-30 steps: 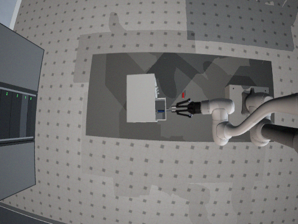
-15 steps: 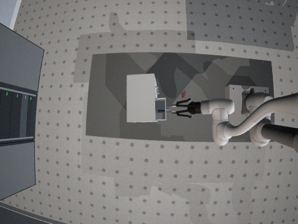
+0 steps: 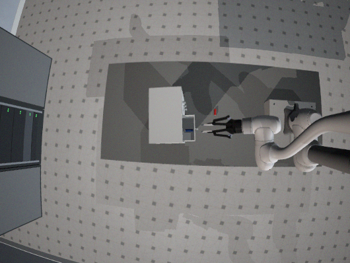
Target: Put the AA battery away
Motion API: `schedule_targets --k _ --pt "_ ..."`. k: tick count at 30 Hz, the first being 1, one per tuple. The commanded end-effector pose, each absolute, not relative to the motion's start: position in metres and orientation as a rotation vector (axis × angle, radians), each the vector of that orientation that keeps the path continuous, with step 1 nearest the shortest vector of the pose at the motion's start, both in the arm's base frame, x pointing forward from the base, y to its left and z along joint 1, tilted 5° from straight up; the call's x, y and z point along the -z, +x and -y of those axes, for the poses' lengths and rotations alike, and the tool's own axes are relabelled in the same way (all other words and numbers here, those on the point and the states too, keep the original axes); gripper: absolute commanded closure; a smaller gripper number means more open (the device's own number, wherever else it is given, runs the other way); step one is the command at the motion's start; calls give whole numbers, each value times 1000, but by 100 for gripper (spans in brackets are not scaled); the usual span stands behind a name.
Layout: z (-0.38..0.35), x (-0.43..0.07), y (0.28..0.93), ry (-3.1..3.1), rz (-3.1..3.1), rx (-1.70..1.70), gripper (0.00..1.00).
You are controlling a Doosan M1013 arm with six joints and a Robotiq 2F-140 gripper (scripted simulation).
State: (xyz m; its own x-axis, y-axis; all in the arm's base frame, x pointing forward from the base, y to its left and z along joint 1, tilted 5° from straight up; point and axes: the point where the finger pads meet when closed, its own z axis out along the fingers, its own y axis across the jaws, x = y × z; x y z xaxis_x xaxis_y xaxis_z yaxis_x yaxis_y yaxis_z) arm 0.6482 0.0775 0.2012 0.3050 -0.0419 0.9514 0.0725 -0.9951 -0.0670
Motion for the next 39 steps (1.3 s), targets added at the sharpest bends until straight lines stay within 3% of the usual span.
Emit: schedule_targets --k 1,23,39 --pt "-77 -201 638 -2458 29 1796 80" --pt "-72 -218 582 -2458 29 1796 80" --pt "-71 -222 577 -2497 32 1742 80"
